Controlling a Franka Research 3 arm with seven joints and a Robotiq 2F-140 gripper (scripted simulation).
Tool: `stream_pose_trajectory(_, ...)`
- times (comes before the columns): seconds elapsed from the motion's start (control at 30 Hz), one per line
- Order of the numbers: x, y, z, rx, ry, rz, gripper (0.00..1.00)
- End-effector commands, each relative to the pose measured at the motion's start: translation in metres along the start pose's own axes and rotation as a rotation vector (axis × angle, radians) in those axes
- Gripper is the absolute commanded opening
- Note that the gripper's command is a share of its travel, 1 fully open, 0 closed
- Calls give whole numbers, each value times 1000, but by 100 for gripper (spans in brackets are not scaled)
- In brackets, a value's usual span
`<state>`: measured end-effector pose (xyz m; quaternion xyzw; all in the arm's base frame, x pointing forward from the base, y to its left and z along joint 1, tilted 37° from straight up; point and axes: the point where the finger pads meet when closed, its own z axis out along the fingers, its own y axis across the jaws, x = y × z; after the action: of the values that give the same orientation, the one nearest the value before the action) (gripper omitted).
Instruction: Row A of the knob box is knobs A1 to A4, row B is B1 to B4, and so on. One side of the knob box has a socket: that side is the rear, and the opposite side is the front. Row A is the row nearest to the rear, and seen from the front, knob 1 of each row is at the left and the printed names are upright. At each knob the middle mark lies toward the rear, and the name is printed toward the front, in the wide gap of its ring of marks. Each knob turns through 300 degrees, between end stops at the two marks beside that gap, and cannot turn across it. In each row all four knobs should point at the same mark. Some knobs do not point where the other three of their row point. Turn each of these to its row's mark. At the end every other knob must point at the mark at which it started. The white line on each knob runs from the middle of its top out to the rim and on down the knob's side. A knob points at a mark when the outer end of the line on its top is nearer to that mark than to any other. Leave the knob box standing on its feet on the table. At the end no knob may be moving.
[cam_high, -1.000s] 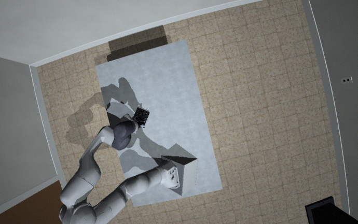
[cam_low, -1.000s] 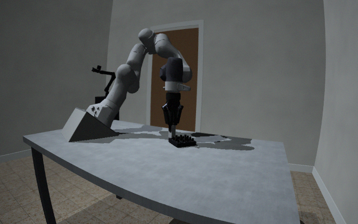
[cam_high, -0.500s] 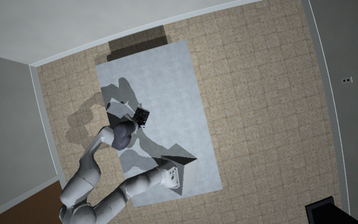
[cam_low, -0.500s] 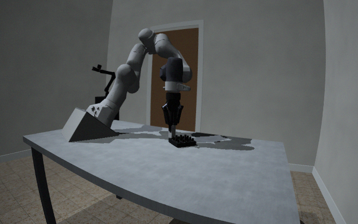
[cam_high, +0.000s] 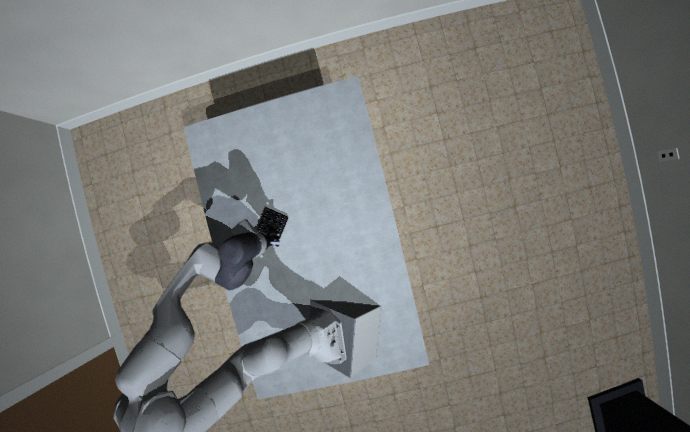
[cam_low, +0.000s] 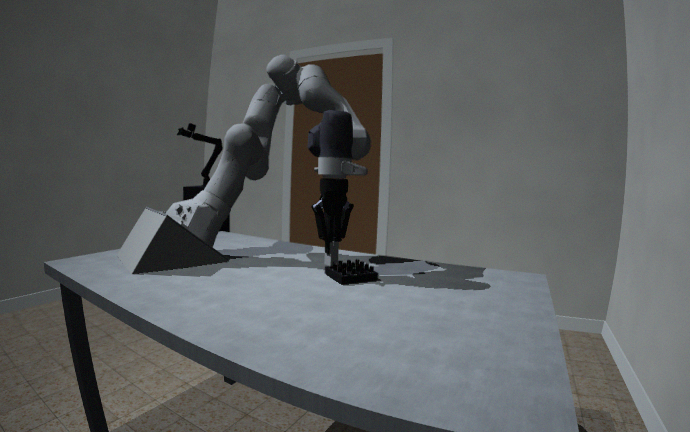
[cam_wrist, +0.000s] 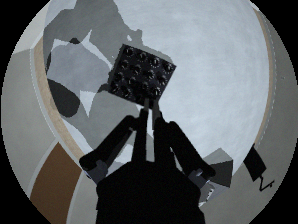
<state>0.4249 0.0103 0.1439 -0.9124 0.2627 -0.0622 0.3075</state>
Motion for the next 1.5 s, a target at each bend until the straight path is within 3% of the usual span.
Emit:
stream_pose_trajectory(0.0,1,0,0,0,3,-2,5)
stream_pose_trajectory(0.5,1,0,0,0,3,-68,5)
stream_pose_trajectory(1.47,1,0,0,-1,3,-525,5)
